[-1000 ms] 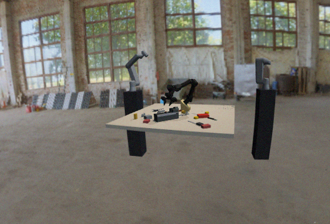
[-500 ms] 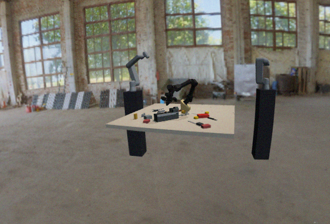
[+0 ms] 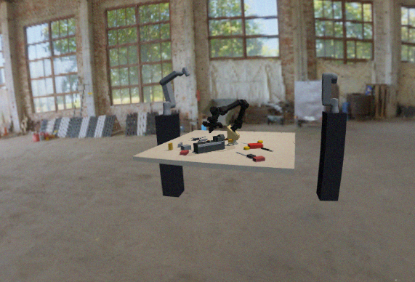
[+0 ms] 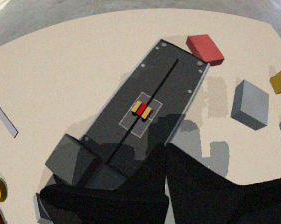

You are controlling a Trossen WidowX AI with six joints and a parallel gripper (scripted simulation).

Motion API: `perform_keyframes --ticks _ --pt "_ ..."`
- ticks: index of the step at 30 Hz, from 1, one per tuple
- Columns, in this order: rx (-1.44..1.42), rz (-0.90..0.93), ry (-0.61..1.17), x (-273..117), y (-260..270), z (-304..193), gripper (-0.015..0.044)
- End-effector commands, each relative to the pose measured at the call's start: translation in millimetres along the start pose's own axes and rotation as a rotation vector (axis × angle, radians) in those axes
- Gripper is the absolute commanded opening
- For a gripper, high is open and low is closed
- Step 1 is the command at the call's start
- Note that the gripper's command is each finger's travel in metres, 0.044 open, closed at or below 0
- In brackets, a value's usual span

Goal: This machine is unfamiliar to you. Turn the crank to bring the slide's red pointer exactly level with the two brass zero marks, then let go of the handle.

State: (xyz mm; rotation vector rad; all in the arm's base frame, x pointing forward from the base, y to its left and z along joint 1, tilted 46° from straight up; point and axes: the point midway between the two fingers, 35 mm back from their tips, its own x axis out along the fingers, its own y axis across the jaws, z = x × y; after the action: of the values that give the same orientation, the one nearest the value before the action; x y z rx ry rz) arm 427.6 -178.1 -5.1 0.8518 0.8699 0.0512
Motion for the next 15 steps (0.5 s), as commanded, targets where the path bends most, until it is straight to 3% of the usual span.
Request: perform_keyframes --ticks 1,15 --pt "0.0 0.0 0.0 0.0 0.0 0.0 0.0053" --pt "0.0 0.0 0.0 0.0 0.0 0.0 0.042"
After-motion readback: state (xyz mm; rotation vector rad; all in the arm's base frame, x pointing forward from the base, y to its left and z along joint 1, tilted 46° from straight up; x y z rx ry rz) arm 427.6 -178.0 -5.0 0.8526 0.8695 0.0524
